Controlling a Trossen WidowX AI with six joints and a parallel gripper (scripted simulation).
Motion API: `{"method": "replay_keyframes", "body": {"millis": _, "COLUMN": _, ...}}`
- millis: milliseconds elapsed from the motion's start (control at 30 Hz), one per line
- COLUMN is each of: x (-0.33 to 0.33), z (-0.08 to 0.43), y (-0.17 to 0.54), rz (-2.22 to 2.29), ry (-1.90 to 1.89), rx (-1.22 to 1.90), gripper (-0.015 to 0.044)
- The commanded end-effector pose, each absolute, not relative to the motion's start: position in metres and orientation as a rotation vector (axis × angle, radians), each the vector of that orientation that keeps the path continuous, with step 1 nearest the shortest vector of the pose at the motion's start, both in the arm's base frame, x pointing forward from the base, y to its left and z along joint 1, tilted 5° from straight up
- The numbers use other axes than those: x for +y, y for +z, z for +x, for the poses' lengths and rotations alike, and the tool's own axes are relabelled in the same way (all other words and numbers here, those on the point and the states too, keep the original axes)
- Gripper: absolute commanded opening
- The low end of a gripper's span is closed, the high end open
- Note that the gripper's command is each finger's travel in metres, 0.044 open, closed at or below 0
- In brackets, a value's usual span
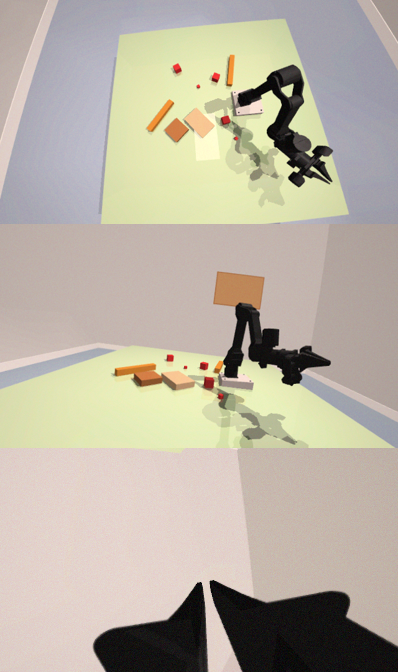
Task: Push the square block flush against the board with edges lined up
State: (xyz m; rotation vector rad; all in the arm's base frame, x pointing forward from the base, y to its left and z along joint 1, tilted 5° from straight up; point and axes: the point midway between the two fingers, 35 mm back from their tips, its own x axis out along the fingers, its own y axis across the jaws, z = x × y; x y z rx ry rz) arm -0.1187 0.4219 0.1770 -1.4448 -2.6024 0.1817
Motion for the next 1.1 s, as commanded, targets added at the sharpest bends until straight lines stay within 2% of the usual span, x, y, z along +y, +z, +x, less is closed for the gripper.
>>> {"method": "replay_keyframes", "body": {"millis": 0, "x": 0.432, "z": -0.095, "y": 0.173, "rz": -1.510, "ry": 0.300, "rx": -2.531, "gripper": 0.0000}}
{"method": "replay_keyframes", "body": {"millis": 1067, "x": 0.451, "z": 0.078, "y": 0.163, "rz": -1.880, "ry": 0.683, "rx": -1.953, "gripper": 0.0000}}
